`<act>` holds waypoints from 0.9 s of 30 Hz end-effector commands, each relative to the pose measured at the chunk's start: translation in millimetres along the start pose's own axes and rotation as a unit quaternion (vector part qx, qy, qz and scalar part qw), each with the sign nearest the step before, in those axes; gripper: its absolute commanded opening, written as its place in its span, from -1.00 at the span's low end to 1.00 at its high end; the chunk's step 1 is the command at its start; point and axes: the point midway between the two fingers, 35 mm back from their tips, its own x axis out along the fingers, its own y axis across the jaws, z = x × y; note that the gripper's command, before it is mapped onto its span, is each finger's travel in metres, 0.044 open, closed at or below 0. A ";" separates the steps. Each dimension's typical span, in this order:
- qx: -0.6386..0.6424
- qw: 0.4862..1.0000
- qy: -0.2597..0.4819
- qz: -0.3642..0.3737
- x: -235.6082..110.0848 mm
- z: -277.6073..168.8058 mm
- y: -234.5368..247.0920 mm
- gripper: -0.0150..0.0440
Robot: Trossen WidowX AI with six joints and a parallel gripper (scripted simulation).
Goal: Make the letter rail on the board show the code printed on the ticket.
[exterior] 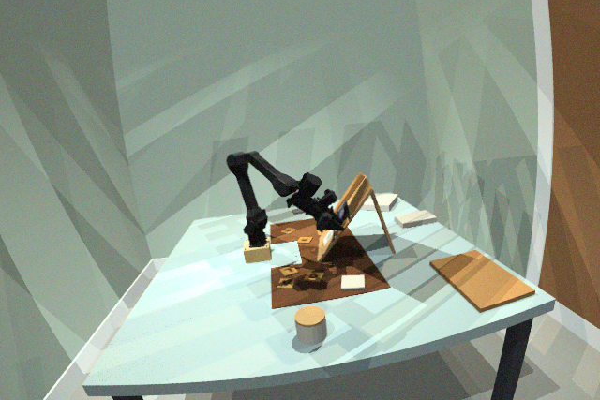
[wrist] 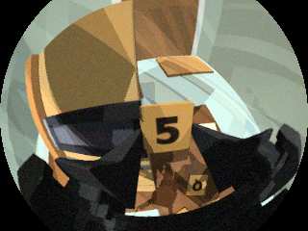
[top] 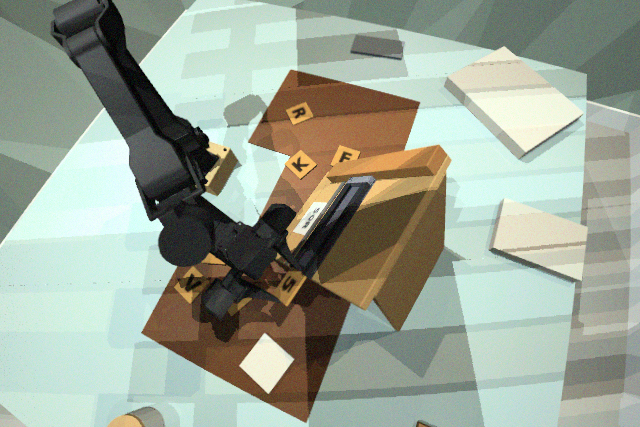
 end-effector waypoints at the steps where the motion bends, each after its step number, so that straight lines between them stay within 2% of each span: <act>1: 0.002 1.000 0.000 -0.001 0.1 -0.1 2.8 -0.49; 27: 0.002 1.000 0.000 0.000 0.3 0.0 15.9 -0.49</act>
